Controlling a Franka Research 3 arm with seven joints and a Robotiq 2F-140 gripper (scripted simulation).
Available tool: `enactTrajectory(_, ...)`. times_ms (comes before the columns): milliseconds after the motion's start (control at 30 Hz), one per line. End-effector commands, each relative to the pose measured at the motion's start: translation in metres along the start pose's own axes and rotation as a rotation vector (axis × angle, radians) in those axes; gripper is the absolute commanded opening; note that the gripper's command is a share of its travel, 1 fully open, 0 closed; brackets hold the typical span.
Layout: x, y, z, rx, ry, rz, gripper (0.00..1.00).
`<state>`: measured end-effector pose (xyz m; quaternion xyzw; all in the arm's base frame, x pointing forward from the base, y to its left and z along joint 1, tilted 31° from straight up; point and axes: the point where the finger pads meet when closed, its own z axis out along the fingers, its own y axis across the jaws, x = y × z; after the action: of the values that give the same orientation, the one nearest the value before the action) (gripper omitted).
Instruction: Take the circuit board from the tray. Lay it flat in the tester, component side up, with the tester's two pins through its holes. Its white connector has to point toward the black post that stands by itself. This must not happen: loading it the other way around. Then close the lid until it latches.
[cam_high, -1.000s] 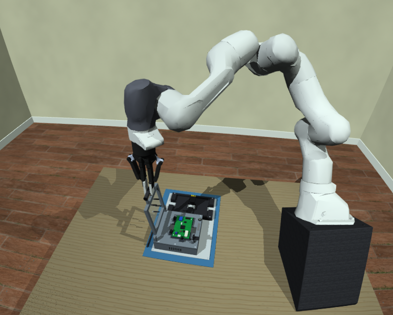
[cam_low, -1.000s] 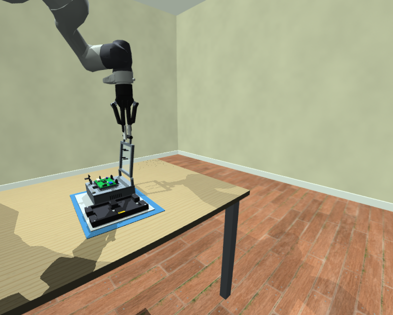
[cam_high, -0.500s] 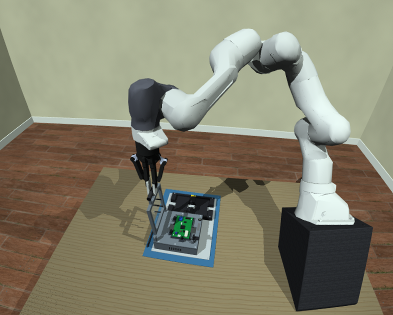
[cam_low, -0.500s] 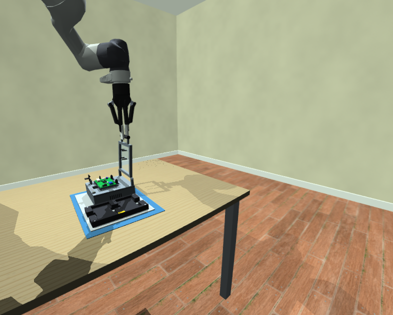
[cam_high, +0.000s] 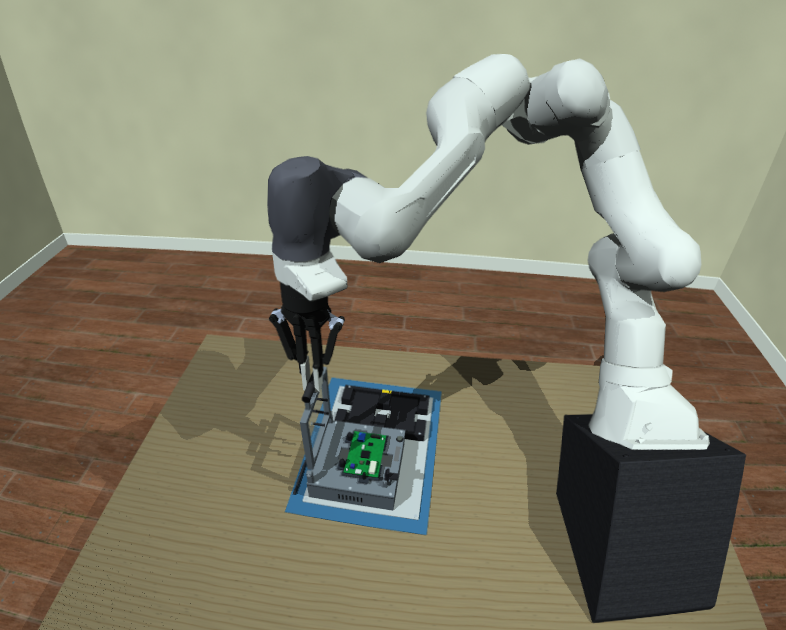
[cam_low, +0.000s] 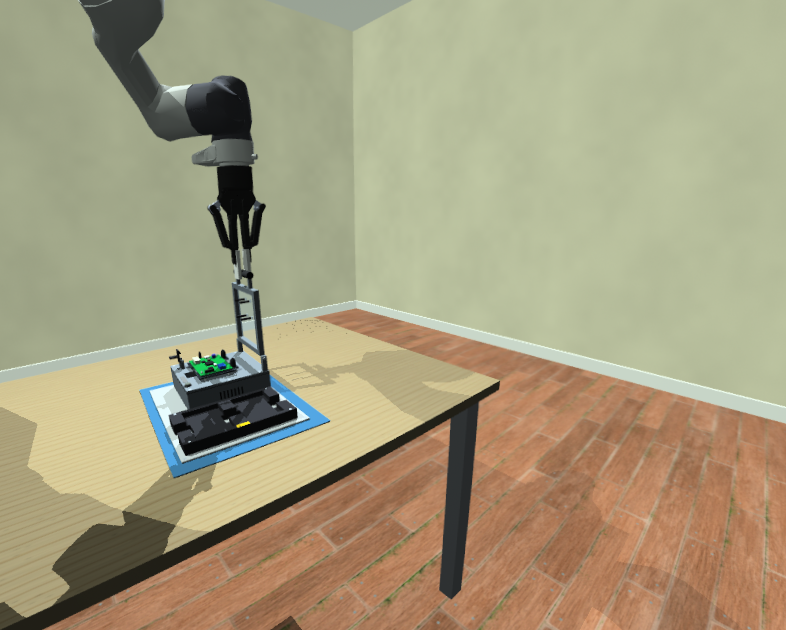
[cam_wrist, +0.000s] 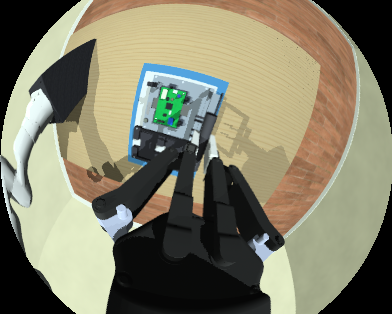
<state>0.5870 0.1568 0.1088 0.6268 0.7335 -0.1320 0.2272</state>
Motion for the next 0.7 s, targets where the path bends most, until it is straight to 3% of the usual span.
enactTrajectory(0, -0.001, -0.008, 0.004, 0.014, -0.008, 0.003, 0.0)
enactTrajectory(667, -0.001, -0.034, 0.007, 0.014, -0.008, 0.003, 0.0)
